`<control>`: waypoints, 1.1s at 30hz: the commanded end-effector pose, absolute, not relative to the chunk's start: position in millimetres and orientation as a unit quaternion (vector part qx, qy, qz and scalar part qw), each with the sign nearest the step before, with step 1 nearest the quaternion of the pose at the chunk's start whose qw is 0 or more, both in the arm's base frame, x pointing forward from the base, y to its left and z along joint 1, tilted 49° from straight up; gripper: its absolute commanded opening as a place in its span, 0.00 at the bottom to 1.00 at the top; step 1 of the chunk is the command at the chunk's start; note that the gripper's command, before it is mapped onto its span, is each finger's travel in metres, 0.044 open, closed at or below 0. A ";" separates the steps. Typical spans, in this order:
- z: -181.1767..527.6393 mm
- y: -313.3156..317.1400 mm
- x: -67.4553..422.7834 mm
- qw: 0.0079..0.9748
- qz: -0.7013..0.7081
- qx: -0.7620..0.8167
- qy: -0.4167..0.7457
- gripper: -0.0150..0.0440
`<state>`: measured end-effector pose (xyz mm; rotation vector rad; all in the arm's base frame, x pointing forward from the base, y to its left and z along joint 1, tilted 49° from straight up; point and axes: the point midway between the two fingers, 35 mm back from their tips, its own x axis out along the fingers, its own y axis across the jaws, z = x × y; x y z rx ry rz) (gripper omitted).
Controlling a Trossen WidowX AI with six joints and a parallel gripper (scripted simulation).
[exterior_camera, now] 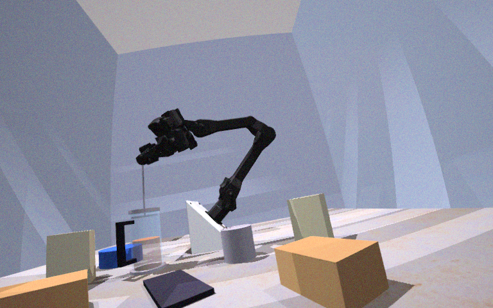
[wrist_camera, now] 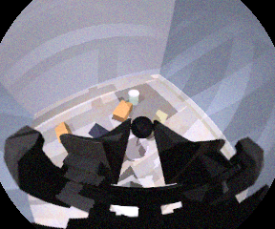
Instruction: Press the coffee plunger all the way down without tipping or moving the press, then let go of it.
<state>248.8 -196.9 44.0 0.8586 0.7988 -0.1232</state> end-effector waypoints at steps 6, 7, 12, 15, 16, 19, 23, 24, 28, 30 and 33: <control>40.3 -194.3 248.5 0.829 -0.058 0.408 0.378 0.46; 39.2 -193.5 248.5 0.829 -0.058 0.408 0.378 0.46; 32.6 -188.5 248.7 0.829 -0.058 0.408 0.378 0.46; 28.7 -185.4 248.7 0.829 -0.058 0.408 0.378 0.46; 27.3 -184.4 248.7 0.829 -0.058 0.408 0.378 0.46; 23.5 -181.2 248.7 0.829 -0.058 0.408 0.378 0.46; 18.4 -177.0 248.7 0.829 -0.058 0.408 0.378 0.46; 17.1 -175.9 248.7 0.829 -0.058 0.408 0.379 0.46; 12.1 -171.5 248.6 0.829 -0.058 0.408 0.379 0.46; 9.7 -169.3 248.5 0.829 -0.058 0.408 0.379 0.46; 6.0 -165.9 248.3 0.829 -0.058 0.408 0.379 0.46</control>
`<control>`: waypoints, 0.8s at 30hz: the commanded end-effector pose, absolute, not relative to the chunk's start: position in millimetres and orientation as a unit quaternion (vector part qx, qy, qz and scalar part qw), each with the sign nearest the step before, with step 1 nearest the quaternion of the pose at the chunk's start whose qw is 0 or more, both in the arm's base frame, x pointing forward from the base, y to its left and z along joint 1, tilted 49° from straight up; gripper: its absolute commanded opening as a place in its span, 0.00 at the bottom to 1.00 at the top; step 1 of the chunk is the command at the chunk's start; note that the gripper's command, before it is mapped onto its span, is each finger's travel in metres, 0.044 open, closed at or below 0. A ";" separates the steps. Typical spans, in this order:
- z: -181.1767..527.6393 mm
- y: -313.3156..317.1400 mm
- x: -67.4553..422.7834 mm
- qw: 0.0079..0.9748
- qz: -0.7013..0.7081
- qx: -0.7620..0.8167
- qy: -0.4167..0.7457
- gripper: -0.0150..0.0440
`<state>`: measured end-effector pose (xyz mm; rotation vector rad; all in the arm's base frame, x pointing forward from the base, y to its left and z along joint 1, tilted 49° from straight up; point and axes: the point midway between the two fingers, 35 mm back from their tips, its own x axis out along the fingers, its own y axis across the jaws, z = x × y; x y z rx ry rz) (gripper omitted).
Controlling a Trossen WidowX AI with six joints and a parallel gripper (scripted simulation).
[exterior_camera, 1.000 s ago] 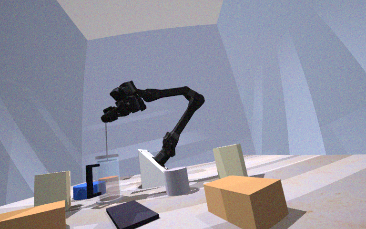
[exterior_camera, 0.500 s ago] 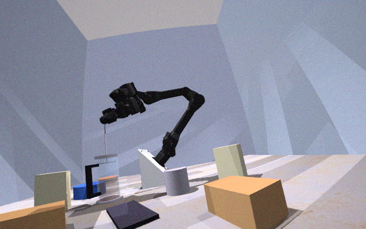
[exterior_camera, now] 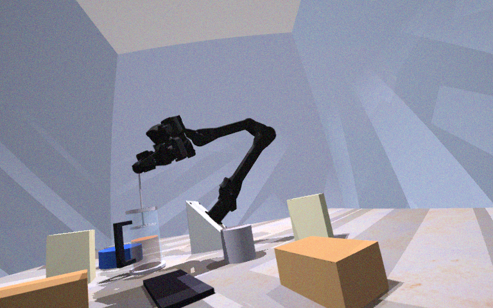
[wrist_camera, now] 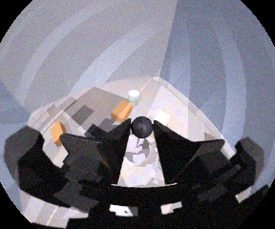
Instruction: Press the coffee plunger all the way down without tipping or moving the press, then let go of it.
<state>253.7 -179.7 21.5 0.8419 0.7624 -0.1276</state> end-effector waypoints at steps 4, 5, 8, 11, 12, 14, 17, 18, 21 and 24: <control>1.2 -161.3 248.1 0.829 -0.059 0.408 0.379 0.46; 0.0 -160.2 248.1 0.829 -0.059 0.408 0.379 0.46; -3.5 -156.7 247.9 0.829 -0.059 0.408 0.379 0.46; -7.0 -153.1 247.7 0.829 -0.059 0.408 0.379 0.46; -8.2 -151.9 247.6 0.829 -0.059 0.408 0.379 0.46; -10.5 -149.5 247.5 0.829 -0.059 0.408 0.379 0.46; -13.9 -145.8 247.3 0.829 -0.059 0.408 0.379 0.46; -15.0 -144.6 247.2 0.829 -0.059 0.408 0.379 0.46; -18.2 -141.0 247.1 0.829 -0.059 0.408 0.378 0.46; -21.4 -137.3 247.0 0.829 -0.059 0.408 0.378 0.46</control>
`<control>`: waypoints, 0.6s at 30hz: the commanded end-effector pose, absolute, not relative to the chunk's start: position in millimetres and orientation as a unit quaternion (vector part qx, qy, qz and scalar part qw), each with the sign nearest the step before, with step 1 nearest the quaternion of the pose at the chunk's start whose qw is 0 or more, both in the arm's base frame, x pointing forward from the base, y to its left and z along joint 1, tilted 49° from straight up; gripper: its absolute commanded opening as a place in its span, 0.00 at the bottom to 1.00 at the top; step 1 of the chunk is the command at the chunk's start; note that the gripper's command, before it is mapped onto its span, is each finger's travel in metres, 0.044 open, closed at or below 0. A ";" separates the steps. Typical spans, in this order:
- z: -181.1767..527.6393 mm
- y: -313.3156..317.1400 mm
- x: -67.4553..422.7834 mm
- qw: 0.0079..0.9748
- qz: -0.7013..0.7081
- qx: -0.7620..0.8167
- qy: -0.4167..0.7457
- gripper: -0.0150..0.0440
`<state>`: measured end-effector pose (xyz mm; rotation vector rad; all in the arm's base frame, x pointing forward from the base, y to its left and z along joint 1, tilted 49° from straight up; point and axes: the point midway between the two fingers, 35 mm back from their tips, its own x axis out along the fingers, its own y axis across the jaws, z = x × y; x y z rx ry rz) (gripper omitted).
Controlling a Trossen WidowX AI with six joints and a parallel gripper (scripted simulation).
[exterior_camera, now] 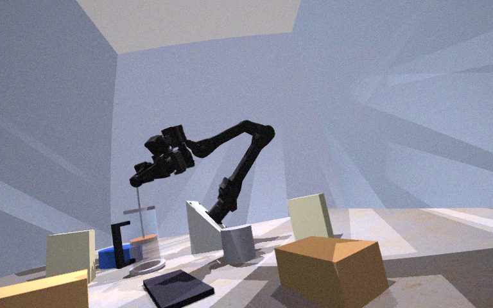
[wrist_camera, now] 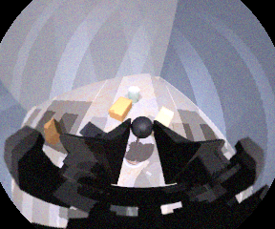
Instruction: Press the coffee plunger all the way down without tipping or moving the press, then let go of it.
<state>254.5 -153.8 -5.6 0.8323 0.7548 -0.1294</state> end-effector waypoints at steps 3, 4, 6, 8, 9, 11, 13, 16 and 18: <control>-24.5 -133.7 247.1 0.829 -0.059 0.408 0.378 0.46; -25.6 -132.5 247.1 0.829 -0.059 0.408 0.378 0.46; -27.6 -130.1 247.4 0.829 -0.058 0.409 0.378 0.46; -29.6 -127.7 247.8 0.829 -0.058 0.409 0.378 0.46; -30.6 -126.5 248.2 0.829 -0.058 0.409 0.377 0.46; -32.7 -124.3 249.5 0.829 -0.058 0.409 0.377 0.46; -34.1 -123.3 251.2 0.829 -0.058 0.409 0.377 0.46; -34.9 -123.5 253.7 0.829 -0.058 0.409 0.377 0.46; -35.3 -123.9 255.0 0.829 -0.058 0.409 0.377 0.46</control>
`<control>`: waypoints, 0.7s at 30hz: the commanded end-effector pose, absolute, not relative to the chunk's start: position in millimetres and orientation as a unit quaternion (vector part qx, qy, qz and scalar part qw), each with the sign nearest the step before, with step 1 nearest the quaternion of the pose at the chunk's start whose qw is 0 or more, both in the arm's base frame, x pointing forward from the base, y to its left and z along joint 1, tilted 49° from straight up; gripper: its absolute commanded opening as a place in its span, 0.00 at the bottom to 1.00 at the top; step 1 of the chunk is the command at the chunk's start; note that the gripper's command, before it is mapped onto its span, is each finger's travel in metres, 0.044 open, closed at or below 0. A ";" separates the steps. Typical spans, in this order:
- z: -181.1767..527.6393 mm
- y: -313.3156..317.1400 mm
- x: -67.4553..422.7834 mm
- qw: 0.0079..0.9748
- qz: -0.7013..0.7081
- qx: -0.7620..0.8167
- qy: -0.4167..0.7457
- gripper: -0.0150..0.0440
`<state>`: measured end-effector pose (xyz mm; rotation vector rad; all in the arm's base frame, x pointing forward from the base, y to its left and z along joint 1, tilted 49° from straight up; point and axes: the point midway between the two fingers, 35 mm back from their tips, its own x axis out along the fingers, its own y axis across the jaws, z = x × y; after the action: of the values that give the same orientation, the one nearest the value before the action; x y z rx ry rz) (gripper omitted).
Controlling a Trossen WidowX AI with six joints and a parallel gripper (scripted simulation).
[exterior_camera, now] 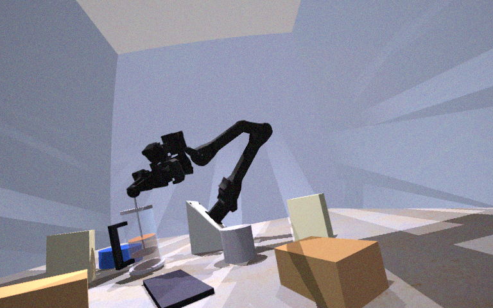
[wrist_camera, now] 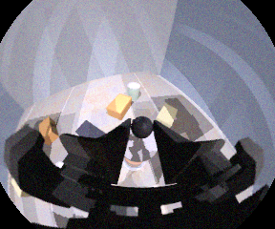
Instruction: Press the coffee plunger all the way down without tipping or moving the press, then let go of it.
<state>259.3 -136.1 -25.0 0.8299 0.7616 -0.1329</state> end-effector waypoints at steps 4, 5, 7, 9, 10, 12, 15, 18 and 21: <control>-35.9 -124.8 256.9 0.829 -0.058 0.409 0.377 0.46; -36.0 -124.9 257.2 0.829 -0.057 0.409 0.377 0.46; -36.2 -125.2 257.6 0.829 -0.057 0.409 0.377 0.46; -36.4 -125.5 258.0 0.829 -0.057 0.409 0.377 0.46; -36.5 -125.6 258.2 0.829 -0.057 0.409 0.377 0.46; -36.6 -125.8 258.5 0.829 -0.057 0.409 0.376 0.46; -36.8 -126.1 258.8 0.829 -0.057 0.409 0.376 0.46; -37.1 -126.3 259.0 0.829 -0.057 0.409 0.376 0.46; -36.8 -126.8 259.2 0.829 -0.057 0.409 0.376 0.46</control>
<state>259.9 -130.9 -33.0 0.8441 0.7837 -0.1286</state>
